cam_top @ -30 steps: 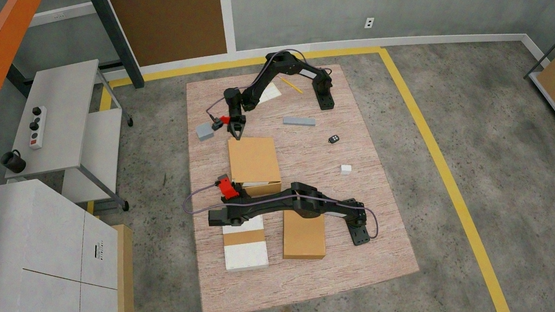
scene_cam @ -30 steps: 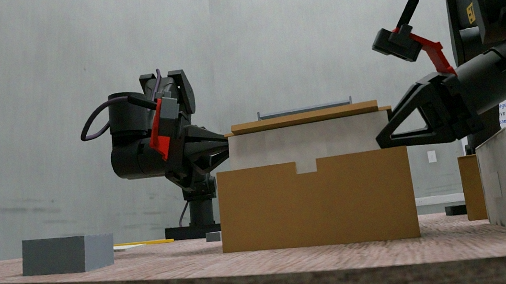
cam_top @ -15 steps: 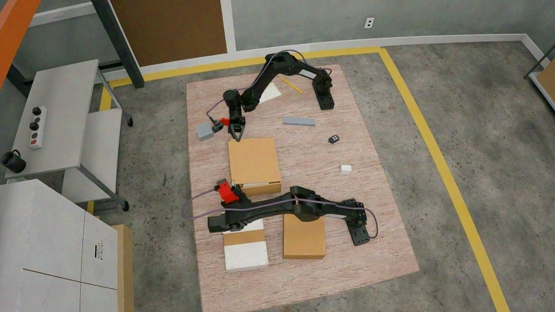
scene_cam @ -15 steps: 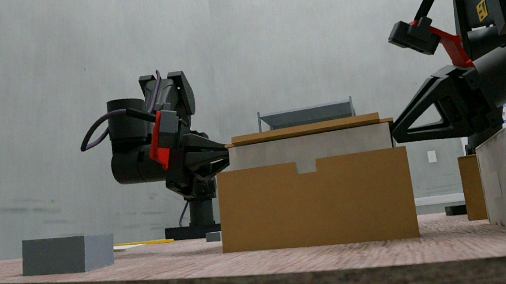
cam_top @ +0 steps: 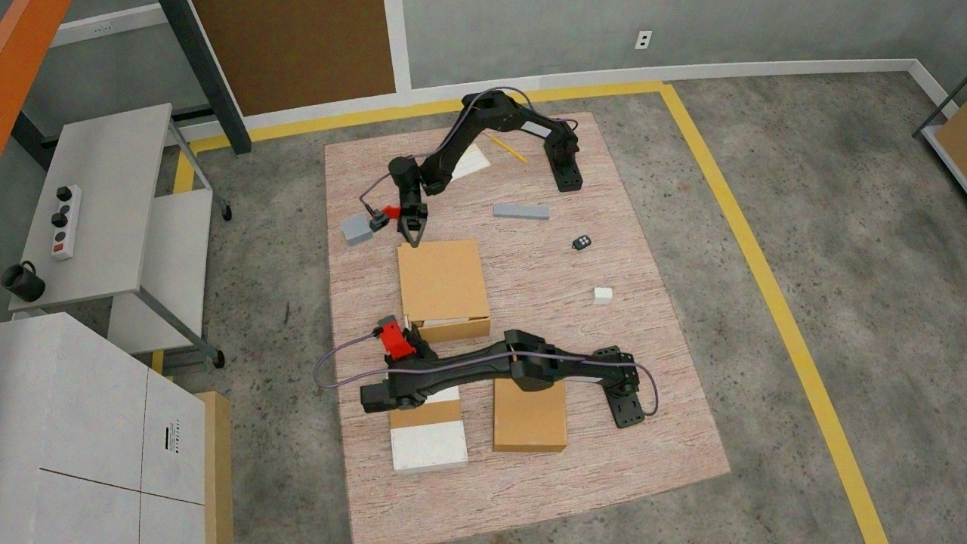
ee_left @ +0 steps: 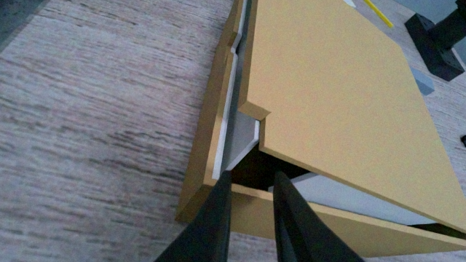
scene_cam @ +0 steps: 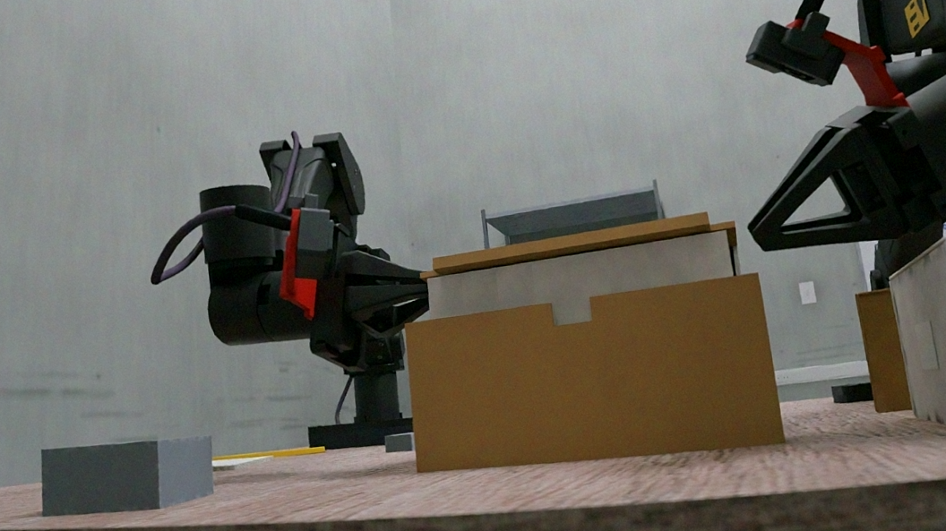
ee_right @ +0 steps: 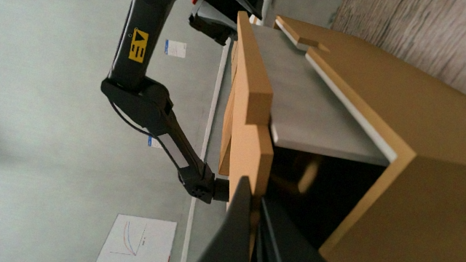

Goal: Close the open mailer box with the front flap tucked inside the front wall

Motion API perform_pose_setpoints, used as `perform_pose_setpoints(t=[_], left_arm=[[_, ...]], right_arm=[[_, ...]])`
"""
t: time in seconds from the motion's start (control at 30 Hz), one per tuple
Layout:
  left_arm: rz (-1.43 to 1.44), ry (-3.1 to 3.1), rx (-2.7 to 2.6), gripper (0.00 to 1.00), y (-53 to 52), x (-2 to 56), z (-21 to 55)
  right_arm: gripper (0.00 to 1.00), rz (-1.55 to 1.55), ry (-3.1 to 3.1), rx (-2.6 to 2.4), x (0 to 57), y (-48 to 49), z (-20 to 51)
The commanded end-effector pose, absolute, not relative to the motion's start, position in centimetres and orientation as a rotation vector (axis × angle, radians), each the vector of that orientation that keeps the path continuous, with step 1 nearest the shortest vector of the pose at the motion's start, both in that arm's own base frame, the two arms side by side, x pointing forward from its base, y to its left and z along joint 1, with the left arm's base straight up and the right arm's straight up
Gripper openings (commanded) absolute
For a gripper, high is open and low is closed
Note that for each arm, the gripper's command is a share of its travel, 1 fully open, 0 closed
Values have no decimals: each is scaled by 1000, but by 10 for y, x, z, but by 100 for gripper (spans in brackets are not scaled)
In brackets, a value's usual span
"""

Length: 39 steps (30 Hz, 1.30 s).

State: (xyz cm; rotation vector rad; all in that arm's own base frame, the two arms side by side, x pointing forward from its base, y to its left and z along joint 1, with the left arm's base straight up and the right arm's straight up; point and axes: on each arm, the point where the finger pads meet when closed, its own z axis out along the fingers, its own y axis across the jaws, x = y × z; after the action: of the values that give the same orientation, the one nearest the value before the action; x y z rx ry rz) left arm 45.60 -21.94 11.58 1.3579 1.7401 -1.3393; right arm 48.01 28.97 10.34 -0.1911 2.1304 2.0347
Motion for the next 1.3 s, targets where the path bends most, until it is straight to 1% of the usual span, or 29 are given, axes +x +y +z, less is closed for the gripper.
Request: perform_pose_setpoints(t=[0.0, 0.83, 1.13, 1.27], left_arm=[[-1339, 1709, 1367, 20, -214, 460, 124], [-1318, 1709, 1372, 20, -185, 467, 132], [-1326, 1715, 1359, 20, -192, 464, 127], [-1303, 1701, 1363, 20, -189, 464, 138]], right_arm=[[1, 2039, 2154, -242, 471, 299, 86], [1, 2040, 2157, -239, 471, 299, 86], [1, 2041, 2158, -237, 471, 299, 85], [1, 2041, 2158, -237, 471, 299, 85]])
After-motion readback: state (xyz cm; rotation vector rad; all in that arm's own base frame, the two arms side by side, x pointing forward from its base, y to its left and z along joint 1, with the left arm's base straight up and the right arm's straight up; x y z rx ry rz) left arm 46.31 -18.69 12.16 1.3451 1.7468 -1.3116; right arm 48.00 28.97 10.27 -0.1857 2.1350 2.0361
